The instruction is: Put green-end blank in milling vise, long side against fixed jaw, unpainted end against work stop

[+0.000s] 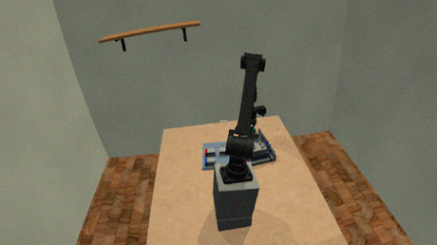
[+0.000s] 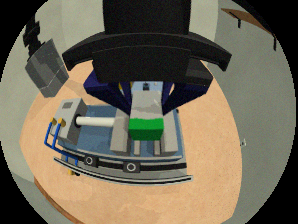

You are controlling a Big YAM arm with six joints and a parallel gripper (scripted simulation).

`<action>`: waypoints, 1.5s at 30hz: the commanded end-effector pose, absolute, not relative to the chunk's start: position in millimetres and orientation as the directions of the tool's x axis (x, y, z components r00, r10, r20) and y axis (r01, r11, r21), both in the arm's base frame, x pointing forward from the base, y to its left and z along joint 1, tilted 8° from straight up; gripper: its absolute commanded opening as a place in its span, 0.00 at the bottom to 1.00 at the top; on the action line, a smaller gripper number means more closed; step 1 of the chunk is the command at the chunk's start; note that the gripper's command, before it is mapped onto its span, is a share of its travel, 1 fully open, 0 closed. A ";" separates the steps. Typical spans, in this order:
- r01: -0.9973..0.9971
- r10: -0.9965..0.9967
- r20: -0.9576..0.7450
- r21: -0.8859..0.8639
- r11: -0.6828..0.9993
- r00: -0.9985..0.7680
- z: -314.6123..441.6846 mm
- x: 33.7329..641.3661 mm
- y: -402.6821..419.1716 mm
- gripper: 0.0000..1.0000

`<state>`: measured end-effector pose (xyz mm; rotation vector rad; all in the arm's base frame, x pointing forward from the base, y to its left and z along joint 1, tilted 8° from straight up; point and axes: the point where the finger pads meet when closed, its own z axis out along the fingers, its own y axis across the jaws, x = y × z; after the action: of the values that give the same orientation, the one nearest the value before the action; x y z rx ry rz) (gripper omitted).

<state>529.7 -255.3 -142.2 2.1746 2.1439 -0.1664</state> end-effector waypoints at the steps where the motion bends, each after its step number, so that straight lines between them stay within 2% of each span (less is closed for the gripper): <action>1: 1.000 0.989 -0.149 0.021 -0.012 0.015 -130.9 542.6 -252.8 0.00; 45: 1.000 0.990 -0.141 0.001 -0.013 0.013 -146.0 535.8 -254.7 0.00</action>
<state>529.7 -255.4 -142.8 2.1741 2.1432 -0.1660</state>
